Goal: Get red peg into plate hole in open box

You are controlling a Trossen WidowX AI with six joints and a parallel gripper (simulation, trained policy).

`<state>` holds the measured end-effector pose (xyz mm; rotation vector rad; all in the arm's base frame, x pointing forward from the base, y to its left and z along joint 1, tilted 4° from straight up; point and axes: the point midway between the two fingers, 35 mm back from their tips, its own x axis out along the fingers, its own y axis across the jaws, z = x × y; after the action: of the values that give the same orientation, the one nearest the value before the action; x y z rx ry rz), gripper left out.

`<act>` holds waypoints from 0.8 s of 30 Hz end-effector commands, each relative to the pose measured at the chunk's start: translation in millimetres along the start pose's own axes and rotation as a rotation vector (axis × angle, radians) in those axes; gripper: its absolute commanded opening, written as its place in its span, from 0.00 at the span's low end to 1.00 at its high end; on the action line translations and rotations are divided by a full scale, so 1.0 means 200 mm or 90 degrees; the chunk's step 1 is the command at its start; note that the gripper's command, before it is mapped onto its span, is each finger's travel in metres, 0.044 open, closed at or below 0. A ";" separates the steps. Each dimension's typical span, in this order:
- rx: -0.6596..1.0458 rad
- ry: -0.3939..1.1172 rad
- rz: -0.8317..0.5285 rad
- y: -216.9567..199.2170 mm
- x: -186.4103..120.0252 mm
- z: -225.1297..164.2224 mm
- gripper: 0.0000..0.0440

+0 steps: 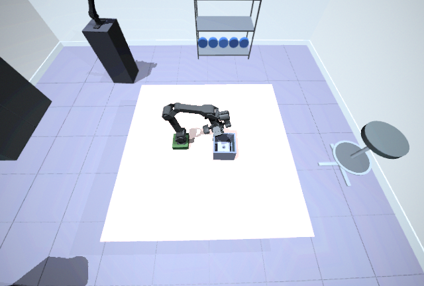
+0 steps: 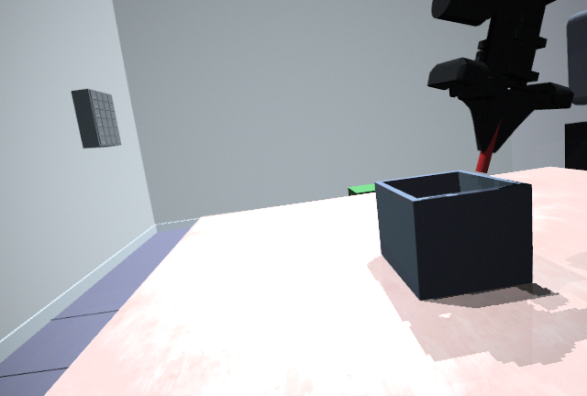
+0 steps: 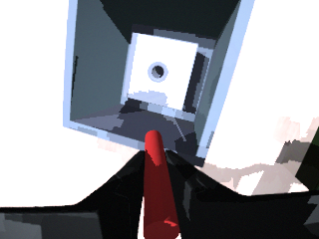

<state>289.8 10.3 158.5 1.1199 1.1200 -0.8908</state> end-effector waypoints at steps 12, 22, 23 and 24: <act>0.003 0.005 -0.038 0.00 0.11 0.16 0.00; 0.002 0.023 -0.060 -0.01 0.26 0.22 0.00; 0.002 0.025 -0.061 -0.01 0.28 0.22 0.00; 0.002 0.027 -0.061 -0.01 0.29 0.22 0.00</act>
<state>311.4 -33.2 110.8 1.0978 1.2020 -0.9499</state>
